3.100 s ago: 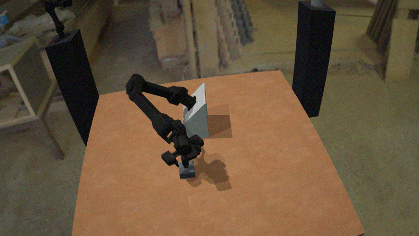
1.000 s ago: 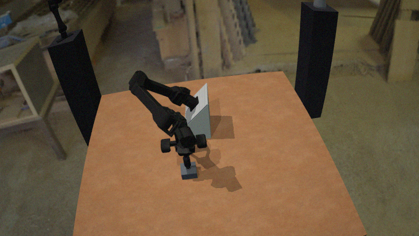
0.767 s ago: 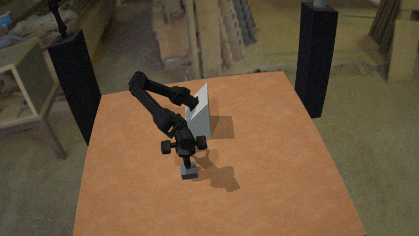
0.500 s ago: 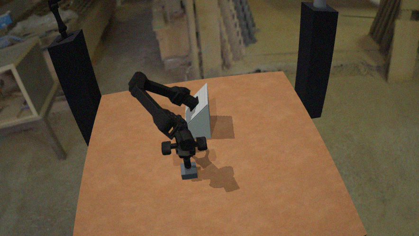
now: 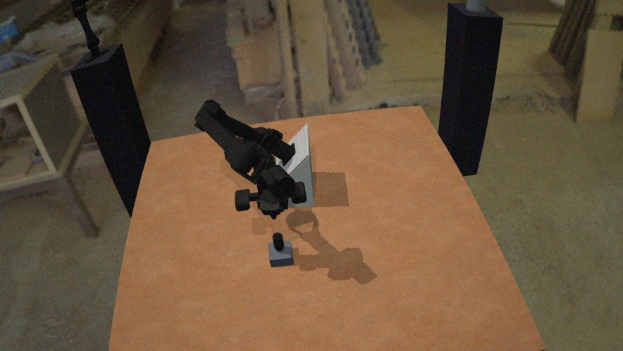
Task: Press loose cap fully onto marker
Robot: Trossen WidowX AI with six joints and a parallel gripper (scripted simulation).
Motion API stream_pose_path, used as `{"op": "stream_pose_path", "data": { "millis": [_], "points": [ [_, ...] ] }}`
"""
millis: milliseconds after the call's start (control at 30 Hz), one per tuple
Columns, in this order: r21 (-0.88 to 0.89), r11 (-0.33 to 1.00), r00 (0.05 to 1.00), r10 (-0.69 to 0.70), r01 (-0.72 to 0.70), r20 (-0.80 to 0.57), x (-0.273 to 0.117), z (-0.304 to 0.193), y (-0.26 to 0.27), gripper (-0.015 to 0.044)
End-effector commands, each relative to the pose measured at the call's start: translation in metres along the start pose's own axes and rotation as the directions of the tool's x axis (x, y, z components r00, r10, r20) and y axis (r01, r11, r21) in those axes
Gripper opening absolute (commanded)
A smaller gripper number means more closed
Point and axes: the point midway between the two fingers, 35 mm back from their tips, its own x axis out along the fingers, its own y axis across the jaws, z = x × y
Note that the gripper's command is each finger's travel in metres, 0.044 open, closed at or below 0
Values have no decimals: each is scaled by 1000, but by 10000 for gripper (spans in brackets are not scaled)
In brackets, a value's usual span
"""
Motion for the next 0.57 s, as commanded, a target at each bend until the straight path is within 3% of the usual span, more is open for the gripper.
{"op": "stream_pose_path", "data": {
  "millis": [0,533],
  "points": [
    [6,1000,1000,0,0,-10,-10,-2,-2,0],
    [6,1000,1000,0,0,-10,-10,-2,-2,420]
  ]
}}
